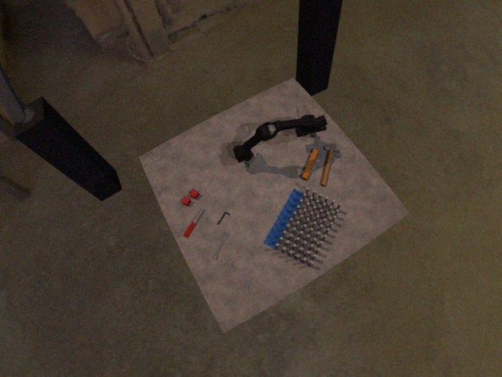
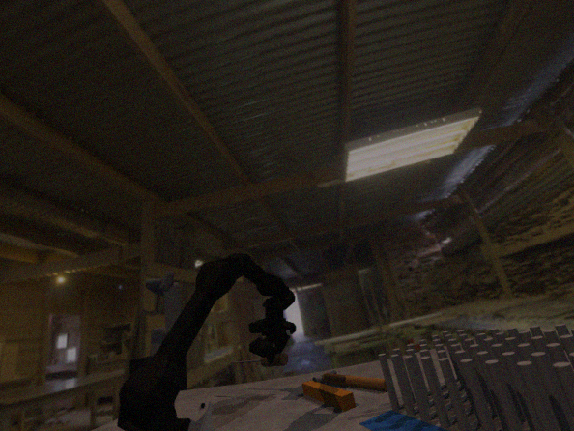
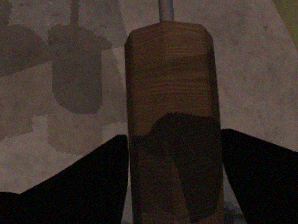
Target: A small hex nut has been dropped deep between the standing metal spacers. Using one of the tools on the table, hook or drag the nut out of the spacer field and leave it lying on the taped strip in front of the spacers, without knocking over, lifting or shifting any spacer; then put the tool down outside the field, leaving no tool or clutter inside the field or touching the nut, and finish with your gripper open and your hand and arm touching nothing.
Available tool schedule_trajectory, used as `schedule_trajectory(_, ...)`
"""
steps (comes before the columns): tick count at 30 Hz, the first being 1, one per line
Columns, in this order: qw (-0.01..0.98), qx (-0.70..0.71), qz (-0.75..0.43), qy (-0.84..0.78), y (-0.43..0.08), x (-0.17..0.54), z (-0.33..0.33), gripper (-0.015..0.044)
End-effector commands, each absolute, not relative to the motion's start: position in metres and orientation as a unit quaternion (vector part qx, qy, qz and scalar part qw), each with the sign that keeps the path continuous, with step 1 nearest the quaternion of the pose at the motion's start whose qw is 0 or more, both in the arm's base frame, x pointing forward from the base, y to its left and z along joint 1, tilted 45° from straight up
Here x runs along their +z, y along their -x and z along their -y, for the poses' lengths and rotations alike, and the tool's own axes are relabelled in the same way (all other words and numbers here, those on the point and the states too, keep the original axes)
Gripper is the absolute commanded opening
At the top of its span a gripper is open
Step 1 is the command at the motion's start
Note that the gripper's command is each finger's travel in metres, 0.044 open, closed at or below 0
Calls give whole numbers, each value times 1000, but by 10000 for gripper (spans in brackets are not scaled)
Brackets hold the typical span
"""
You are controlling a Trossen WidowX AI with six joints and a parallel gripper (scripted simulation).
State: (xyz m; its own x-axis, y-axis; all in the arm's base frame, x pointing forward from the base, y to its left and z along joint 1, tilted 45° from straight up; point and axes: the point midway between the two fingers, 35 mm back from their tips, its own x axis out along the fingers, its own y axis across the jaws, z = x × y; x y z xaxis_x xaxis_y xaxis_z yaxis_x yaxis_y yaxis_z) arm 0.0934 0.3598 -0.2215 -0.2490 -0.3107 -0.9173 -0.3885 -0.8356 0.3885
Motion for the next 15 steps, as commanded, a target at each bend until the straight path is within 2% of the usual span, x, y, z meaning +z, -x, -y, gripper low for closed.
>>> schedule_trajectory(1, 26, 738, -283, 612, -93, -224, -358, 0)
schedule_trajectory(15, 26, 738, -283, 612, -94, -232, -350, 0)
